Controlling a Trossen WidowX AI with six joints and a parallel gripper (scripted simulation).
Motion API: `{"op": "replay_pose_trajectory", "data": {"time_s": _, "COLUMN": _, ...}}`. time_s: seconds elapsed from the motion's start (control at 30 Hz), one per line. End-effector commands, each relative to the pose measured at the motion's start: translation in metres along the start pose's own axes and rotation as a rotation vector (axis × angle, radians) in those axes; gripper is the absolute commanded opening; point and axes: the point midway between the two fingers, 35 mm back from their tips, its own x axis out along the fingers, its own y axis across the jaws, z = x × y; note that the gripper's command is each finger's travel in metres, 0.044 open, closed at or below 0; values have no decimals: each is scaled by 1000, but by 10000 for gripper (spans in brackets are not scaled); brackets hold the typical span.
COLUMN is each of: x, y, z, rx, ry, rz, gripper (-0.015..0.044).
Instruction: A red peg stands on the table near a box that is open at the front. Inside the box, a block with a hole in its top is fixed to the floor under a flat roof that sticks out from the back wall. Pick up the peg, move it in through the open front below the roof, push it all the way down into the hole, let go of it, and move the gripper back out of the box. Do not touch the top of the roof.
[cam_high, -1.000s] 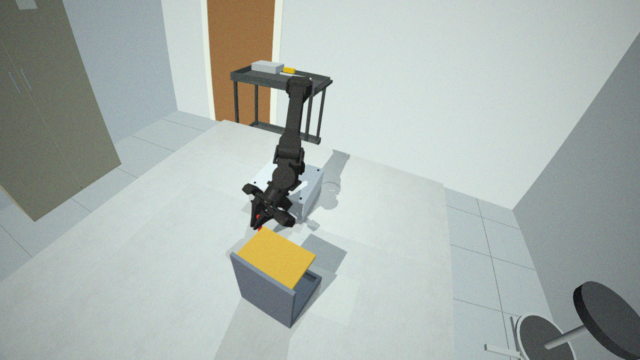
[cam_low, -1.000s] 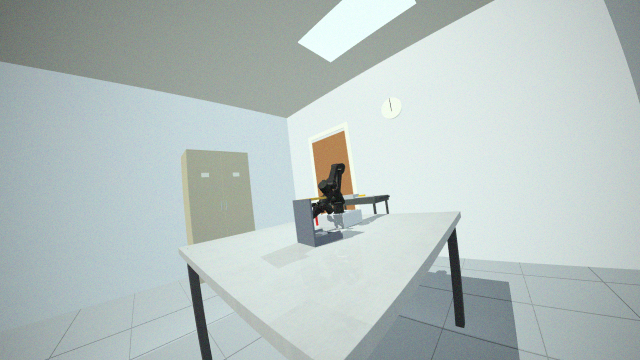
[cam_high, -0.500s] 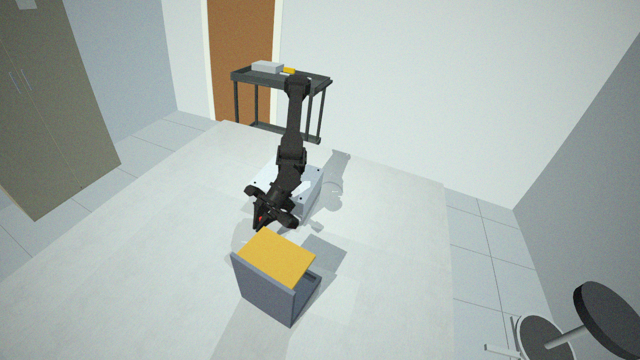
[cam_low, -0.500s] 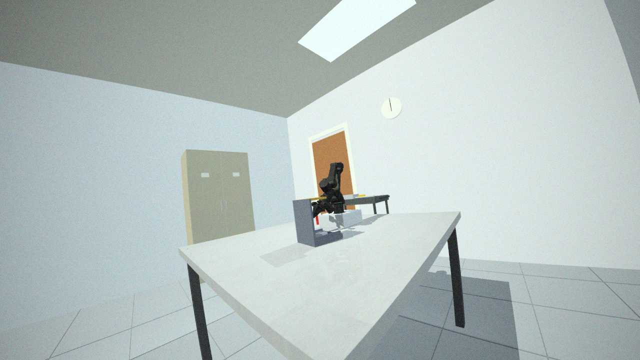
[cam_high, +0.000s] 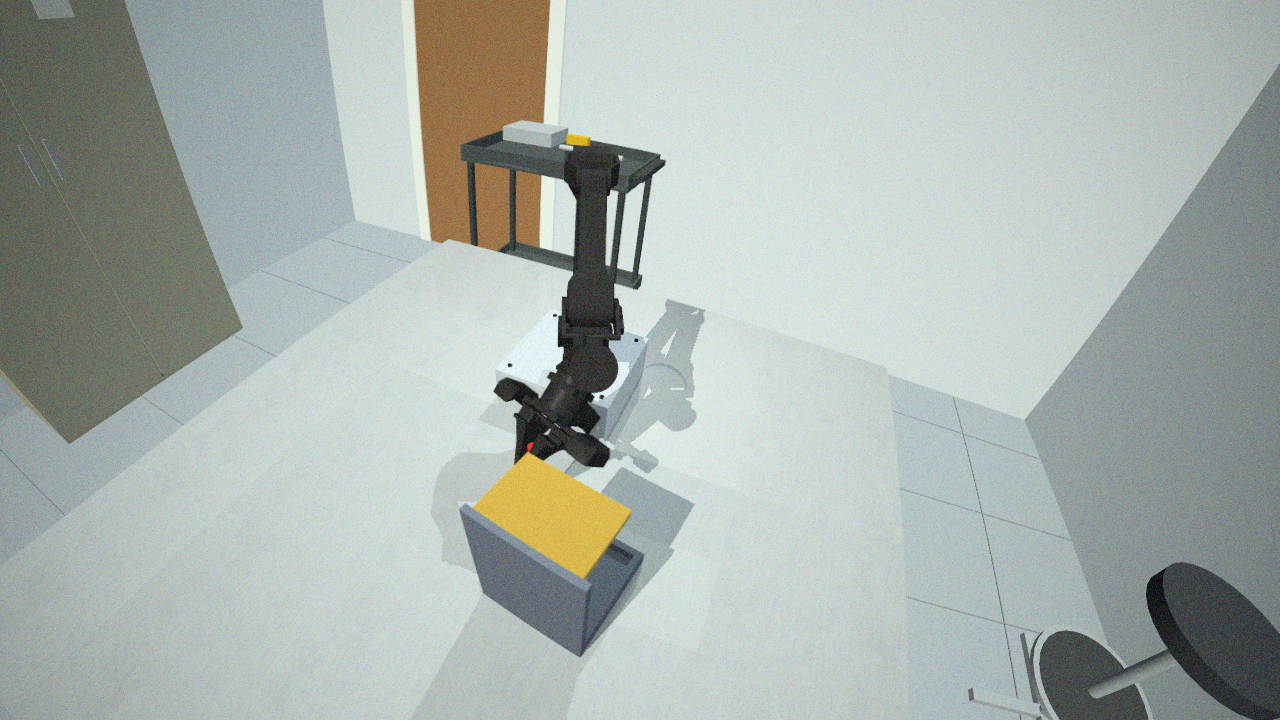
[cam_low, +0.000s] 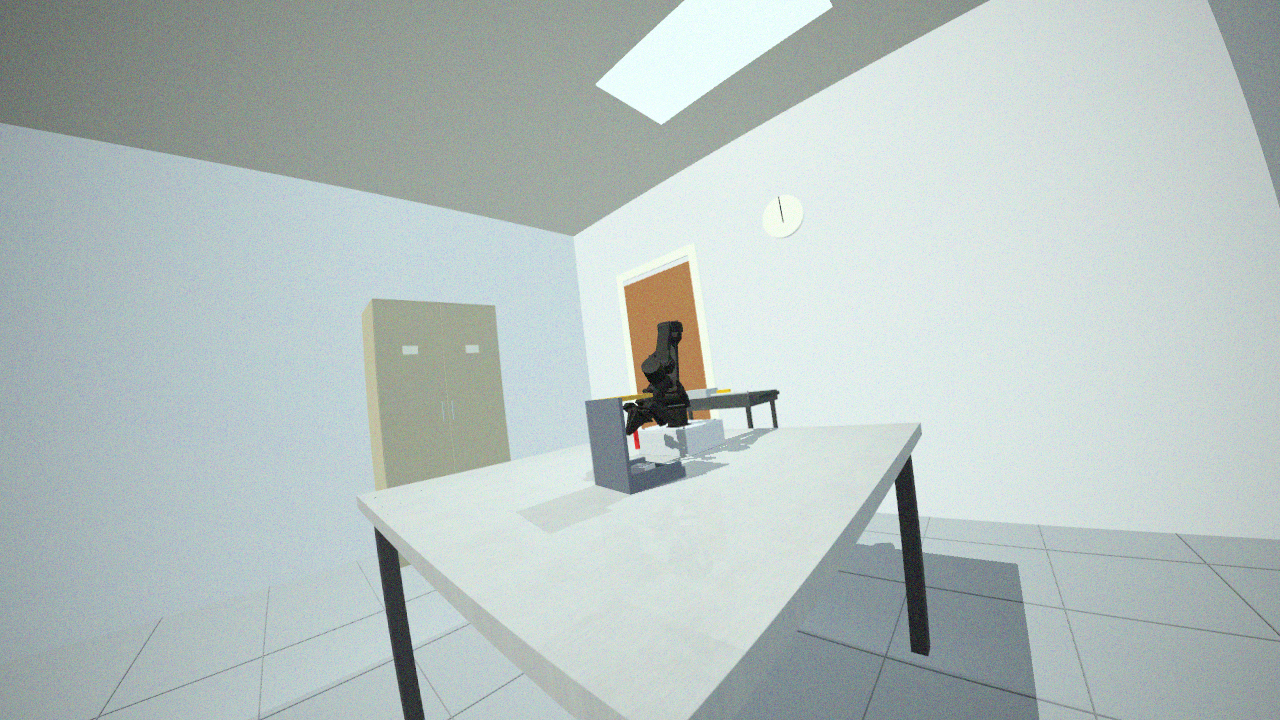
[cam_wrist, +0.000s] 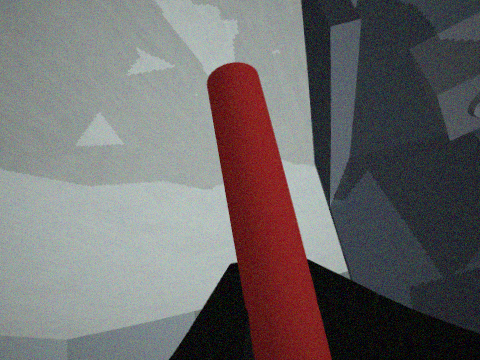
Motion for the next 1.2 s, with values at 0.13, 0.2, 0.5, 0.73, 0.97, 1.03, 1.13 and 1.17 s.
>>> {"op": "replay_pose_trajectory", "data": {"time_s": 0.13, "x": 1, "y": -16, "z": -3, "rx": -4, "ry": 0, "rz": -4, "gripper": 0}}
{"op": "replay_pose_trajectory", "data": {"time_s": 0.2, "x": 1, "y": -19, "z": -4, "rx": -6, "ry": 0, "rz": -6, "gripper": 0}}
{"op": "replay_pose_trajectory", "data": {"time_s": 0.5, "x": 1, "y": -37, "z": -4, "rx": -14, "ry": 0, "rz": -16, "gripper": 0}}
{"op": "replay_pose_trajectory", "data": {"time_s": 0.73, "x": 1, "y": -51, "z": -4, "rx": -21, "ry": 0, "rz": -24, "gripper": 0}}
{"op": "replay_pose_trajectory", "data": {"time_s": 0.97, "x": 1, "y": -65, "z": -2, "rx": -28, "ry": 1, "rz": -31, "gripper": 0}}
{"op": "replay_pose_trajectory", "data": {"time_s": 1.03, "x": 1, "y": -69, "z": -2, "rx": -30, "ry": 2, "rz": -34, "gripper": 0}}
{"op": "replay_pose_trajectory", "data": {"time_s": 1.13, "x": 1, "y": -75, "z": -1, "rx": -33, "ry": 3, "rz": -37, "gripper": 0}}
{"op": "replay_pose_trajectory", "data": {"time_s": 1.17, "x": 1, "y": -77, "z": 0, "rx": -34, "ry": 3, "rz": -38, "gripper": 0}}
